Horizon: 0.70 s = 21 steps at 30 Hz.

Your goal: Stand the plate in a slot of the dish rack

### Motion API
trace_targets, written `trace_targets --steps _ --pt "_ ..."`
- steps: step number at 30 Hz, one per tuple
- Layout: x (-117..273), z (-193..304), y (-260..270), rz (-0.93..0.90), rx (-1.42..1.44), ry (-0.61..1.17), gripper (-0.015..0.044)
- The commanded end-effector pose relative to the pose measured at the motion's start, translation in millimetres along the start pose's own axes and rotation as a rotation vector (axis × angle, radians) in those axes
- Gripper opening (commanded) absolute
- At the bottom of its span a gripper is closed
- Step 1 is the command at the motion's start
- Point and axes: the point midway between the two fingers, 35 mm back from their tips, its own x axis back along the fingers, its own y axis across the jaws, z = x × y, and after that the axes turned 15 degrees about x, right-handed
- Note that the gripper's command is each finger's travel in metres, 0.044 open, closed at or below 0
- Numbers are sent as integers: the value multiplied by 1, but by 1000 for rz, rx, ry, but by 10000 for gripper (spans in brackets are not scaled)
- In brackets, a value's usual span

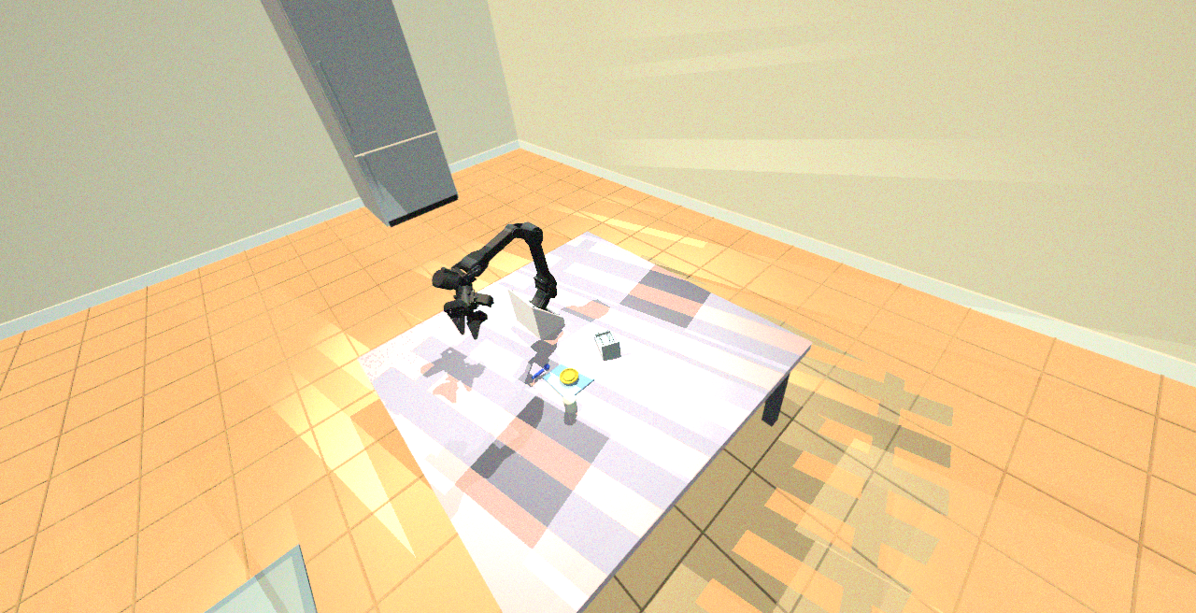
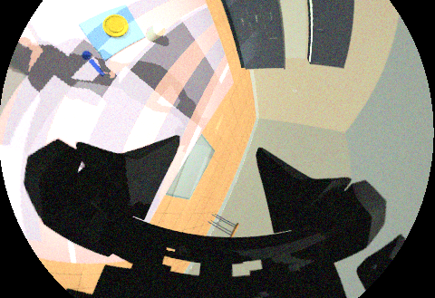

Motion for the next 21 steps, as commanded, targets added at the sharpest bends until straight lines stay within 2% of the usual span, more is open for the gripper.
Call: trace_targets --steps 1,6,21 --pt "0 -1 0 -2 -1 -1 400" --pt "-13 -19 -1 -62 -52 -25 400" --pt "-67 -126 12 -425 -358 -51 400"
